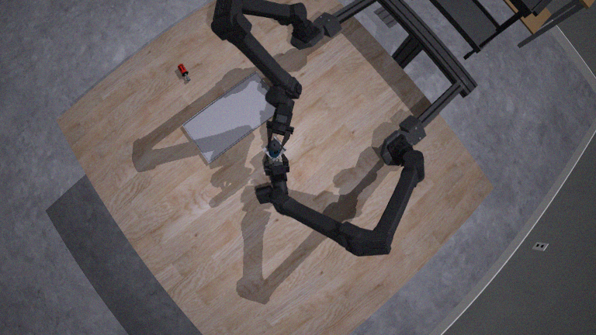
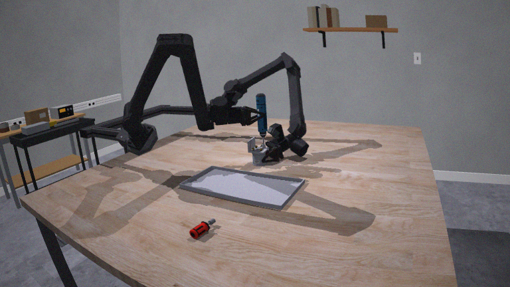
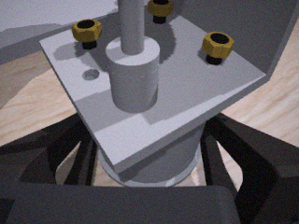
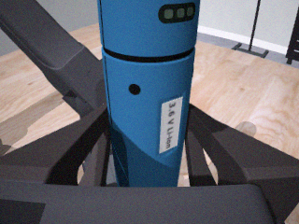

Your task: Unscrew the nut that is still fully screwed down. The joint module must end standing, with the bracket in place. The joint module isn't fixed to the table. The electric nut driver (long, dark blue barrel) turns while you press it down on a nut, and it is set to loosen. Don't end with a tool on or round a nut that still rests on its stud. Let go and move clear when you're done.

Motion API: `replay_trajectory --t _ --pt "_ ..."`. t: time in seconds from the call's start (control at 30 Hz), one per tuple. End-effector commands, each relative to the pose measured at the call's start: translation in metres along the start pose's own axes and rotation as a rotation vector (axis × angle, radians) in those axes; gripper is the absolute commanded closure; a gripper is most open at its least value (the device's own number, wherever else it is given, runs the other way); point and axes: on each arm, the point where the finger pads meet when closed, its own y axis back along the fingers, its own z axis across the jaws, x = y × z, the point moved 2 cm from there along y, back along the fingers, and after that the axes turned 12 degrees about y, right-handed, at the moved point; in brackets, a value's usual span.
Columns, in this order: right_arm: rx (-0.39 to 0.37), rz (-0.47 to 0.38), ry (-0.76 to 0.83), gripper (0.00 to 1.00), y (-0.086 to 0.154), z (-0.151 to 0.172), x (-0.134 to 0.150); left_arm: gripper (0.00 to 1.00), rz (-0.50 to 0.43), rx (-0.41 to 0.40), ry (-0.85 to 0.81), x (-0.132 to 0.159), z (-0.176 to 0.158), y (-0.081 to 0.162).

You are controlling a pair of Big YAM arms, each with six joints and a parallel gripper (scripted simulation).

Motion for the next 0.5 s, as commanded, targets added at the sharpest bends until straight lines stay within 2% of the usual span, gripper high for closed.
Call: replay_trajectory --t 0.0,0.47 --pt "0.045 -0.041 0.009 0.58 -0.0097 -0.0120 -0.0077 0.41 0.010 0.013 -0.032 -0.0145 -0.0002 -0.0085" --pt "0.043 -0.032 0.009 0.58 -0.0098 -0.0114 -0.0029 0.41 0.010 0.013 -0.032 -0.0145 -0.0002 -0.0085"
